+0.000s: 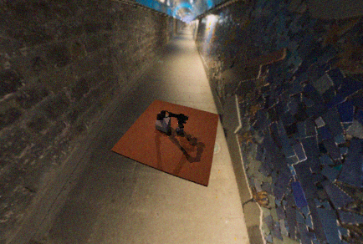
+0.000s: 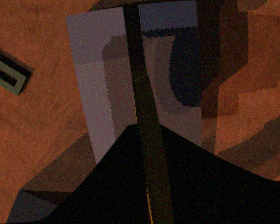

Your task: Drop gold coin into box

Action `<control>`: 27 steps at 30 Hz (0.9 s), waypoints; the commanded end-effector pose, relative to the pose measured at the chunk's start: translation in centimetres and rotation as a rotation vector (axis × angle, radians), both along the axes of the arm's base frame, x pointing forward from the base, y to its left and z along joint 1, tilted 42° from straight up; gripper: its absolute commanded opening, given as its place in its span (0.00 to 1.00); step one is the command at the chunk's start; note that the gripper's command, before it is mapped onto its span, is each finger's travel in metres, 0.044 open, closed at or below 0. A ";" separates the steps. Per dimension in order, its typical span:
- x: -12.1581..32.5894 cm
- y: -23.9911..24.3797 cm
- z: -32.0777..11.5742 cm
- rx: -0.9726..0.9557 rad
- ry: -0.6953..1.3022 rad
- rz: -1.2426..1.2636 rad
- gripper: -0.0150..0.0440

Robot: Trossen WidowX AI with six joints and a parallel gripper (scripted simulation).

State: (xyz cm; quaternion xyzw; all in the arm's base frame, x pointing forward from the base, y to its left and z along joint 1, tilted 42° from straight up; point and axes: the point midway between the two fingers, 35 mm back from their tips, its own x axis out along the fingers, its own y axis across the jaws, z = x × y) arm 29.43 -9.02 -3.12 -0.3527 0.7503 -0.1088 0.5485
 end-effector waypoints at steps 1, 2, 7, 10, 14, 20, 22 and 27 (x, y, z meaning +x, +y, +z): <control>0.0 0.0 0.0 -0.001 0.002 0.002 0.25; 0.0 0.1 -0.1 0.000 0.001 0.001 0.25; 0.0 0.1 -0.1 0.000 0.001 0.001 0.25; 0.0 0.1 0.0 0.000 0.001 0.001 0.25; 0.0 -0.1 0.2 0.001 0.004 0.004 0.25; 0.0 -0.3 0.3 0.002 0.007 0.008 0.26; 0.0 -0.2 0.2 0.002 0.004 0.006 0.25; 0.0 -0.2 0.2 0.002 0.003 0.004 0.25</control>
